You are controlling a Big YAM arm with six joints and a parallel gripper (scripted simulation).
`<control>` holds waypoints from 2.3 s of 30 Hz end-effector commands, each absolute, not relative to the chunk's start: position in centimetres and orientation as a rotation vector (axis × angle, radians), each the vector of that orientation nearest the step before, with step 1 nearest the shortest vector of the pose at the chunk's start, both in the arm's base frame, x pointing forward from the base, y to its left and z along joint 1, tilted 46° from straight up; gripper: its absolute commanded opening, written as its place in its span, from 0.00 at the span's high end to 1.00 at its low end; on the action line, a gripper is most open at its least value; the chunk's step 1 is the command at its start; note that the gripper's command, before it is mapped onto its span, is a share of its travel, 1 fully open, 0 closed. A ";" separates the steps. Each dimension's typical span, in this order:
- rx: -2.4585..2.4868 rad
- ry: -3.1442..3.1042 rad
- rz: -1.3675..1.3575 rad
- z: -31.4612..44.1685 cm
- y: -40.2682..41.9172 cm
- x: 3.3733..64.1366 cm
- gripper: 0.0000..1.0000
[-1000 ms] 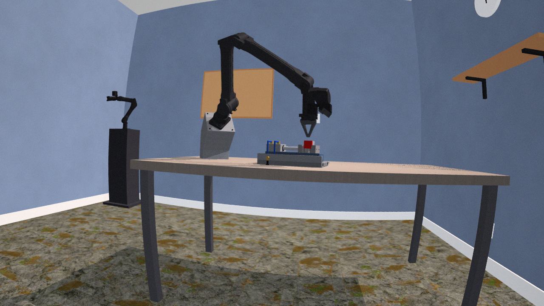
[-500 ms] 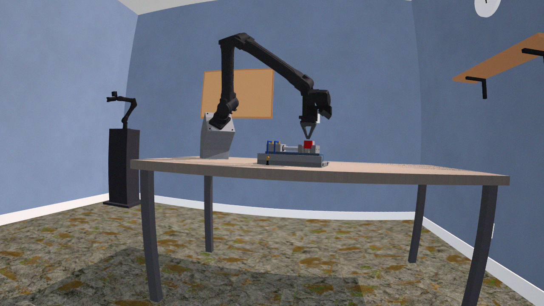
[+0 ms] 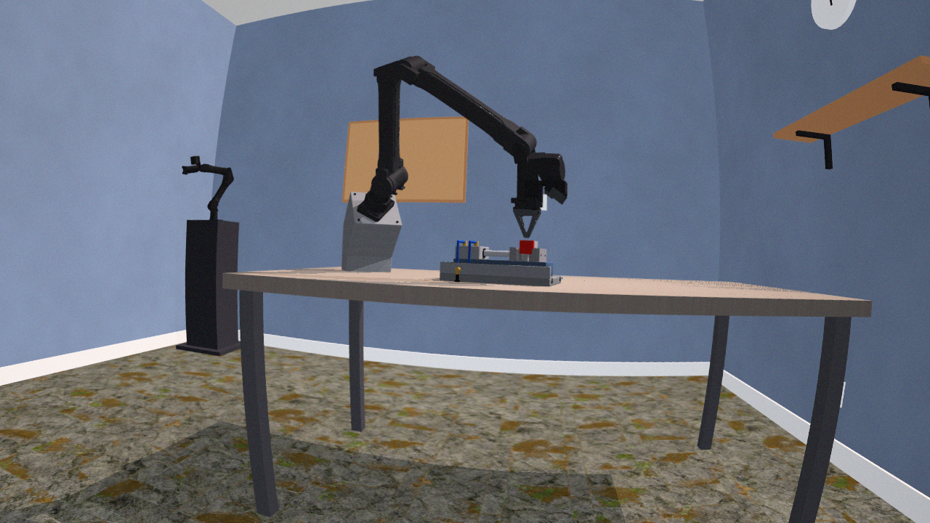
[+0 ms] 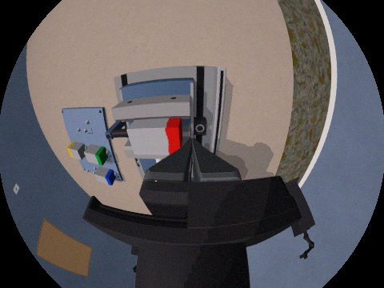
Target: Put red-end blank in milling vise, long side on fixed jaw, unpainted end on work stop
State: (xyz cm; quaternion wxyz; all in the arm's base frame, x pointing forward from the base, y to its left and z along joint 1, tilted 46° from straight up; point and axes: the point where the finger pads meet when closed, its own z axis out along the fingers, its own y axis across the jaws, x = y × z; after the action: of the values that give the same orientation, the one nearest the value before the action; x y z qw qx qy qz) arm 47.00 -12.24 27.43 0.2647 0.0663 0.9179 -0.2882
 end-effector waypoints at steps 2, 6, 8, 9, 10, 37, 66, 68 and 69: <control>0.172 2.483 -0.783 27.1 -12.6 46.9 1.00; 0.172 2.483 -0.783 27.1 -12.6 46.9 1.00; 0.172 2.483 -0.783 27.1 -12.6 46.9 1.00; 0.172 2.483 -0.783 27.1 -12.6 46.9 1.00; 0.172 2.483 -0.783 27.1 -12.6 46.9 1.00; 0.172 2.483 -0.783 27.1 -12.6 46.9 1.00; 0.172 2.473 -0.781 27.5 -12.4 46.6 1.00; 0.175 2.460 -0.777 27.9 -12.3 46.6 1.00; 0.175 2.458 -0.776 28.0 -12.2 46.5 1.00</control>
State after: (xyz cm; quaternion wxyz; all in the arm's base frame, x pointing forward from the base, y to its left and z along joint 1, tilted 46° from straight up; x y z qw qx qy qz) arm 47.01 -12.24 27.39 0.2656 0.0665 0.9176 -0.2882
